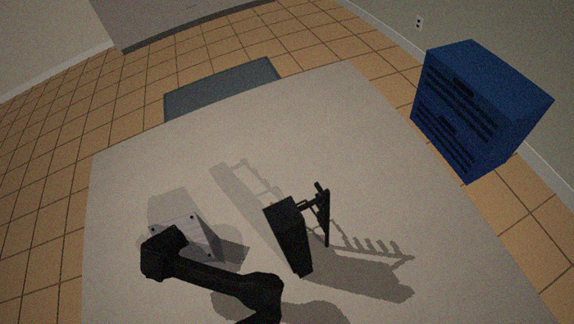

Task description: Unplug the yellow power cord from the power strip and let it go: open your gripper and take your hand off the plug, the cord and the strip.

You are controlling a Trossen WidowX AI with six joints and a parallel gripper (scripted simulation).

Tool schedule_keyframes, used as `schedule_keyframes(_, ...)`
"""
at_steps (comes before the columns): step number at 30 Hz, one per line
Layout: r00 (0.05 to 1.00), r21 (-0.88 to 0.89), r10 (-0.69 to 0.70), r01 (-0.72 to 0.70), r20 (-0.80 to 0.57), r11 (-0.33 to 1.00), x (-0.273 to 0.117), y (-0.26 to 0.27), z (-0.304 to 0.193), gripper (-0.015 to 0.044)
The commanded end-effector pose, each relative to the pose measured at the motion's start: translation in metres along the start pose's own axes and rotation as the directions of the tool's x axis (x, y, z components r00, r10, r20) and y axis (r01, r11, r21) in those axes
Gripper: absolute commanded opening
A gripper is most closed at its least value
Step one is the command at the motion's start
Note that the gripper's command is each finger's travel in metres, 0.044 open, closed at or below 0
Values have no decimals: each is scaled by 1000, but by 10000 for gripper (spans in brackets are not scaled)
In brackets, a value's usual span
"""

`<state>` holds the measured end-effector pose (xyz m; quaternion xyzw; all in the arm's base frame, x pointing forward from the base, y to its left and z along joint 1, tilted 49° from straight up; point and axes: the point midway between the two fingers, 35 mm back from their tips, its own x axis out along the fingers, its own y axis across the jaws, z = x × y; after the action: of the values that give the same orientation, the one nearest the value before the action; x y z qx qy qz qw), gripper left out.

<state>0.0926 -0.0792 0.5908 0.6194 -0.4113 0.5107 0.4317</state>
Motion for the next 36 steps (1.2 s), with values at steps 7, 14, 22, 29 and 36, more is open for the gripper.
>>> schedule_keyframes(7,964,-183,72,-122,-257,976,1,44,-82,216)
schedule_keyframes(14,822,-374,28,-289,-569,881,-24,58,-194,160)
schedule_keyframes(22,565,-501,-184,-479,-804,721,-81,16,-303,160)
schedule_keyframes(29,308,-528,-439,-623,-844,577,-142,-57,-359,160)
schedule_keyframes(36,16,-464,-697,-756,-717,461,-217,-150,-374,160)
